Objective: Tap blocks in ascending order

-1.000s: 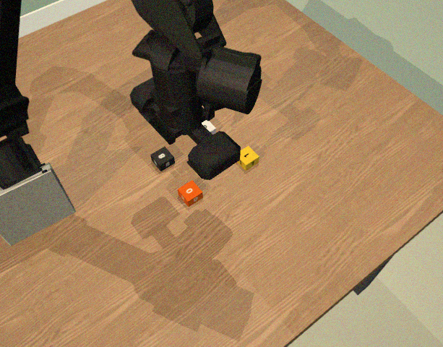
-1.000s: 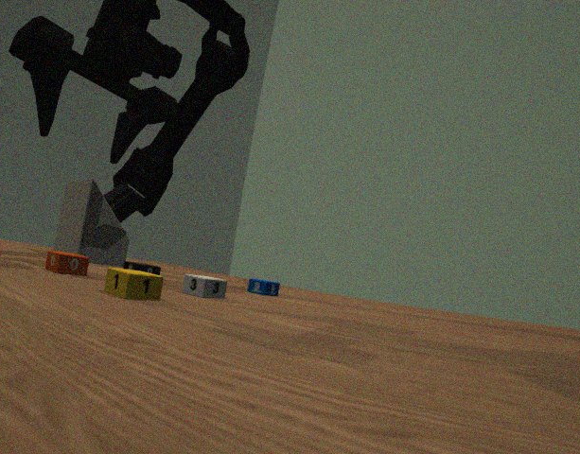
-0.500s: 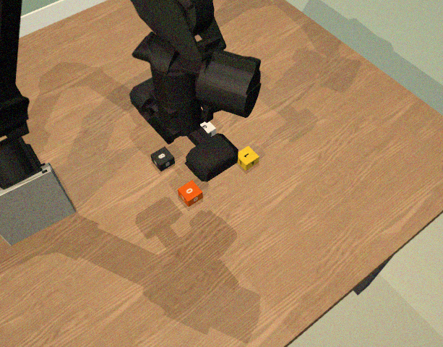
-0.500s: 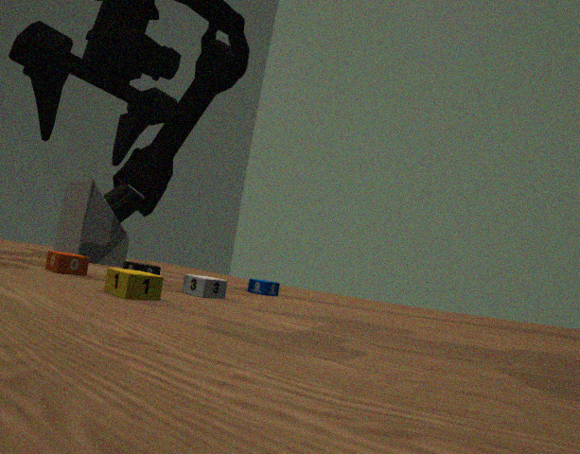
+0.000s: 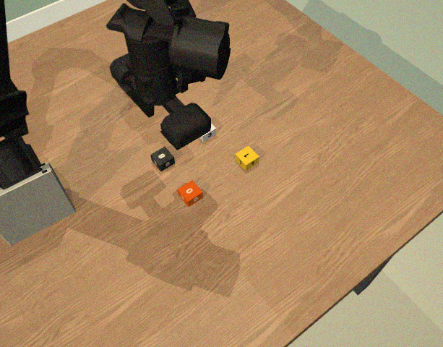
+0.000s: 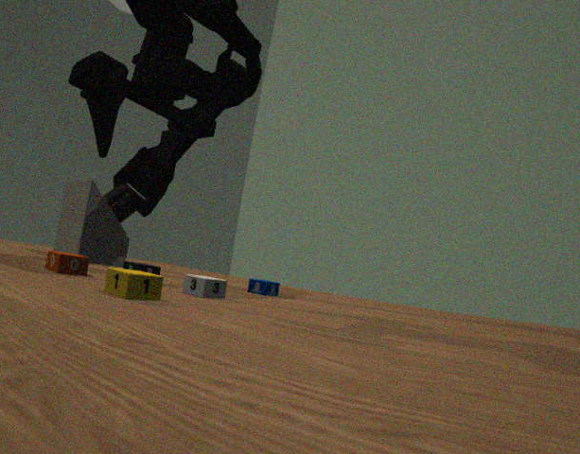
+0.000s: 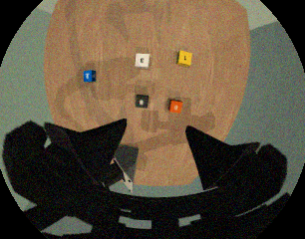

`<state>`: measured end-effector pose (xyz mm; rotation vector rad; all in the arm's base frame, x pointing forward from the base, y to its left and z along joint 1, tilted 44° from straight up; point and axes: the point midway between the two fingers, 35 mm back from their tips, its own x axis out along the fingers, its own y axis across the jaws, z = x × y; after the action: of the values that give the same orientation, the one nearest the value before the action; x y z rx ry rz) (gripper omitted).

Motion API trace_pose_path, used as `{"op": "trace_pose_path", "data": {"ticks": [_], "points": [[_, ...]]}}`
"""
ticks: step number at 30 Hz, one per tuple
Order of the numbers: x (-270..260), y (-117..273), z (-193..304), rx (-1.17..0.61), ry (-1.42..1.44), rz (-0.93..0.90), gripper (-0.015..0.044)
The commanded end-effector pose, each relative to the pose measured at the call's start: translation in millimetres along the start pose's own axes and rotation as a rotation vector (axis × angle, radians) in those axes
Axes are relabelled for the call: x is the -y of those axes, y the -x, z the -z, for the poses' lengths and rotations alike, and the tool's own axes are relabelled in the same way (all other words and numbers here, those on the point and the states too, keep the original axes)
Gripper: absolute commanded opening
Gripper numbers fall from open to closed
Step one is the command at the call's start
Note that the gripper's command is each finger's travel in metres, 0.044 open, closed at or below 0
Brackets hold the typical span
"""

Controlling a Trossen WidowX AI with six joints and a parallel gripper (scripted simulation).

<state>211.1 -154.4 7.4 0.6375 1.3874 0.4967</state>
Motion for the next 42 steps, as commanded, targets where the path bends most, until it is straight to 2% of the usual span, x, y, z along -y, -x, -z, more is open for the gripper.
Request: {"op": "trace_pose_path", "data": {"ticks": [1, 24, 30, 35, 42], "points": [[-35, -4, 3, -0.002, -0.001, -0.007, 0.04], [-37, -3, 1, -0.002, -0.002, -0.006, 0.04], [-116, 1, -52, 0.003, -0.006, 0.013, 0.04], [-193, -1, -73, 0.002, 0.0, -0.012, 0.04], [-200, -2, -74, 0.001, 0.001, -0.015, 0.04]]}}
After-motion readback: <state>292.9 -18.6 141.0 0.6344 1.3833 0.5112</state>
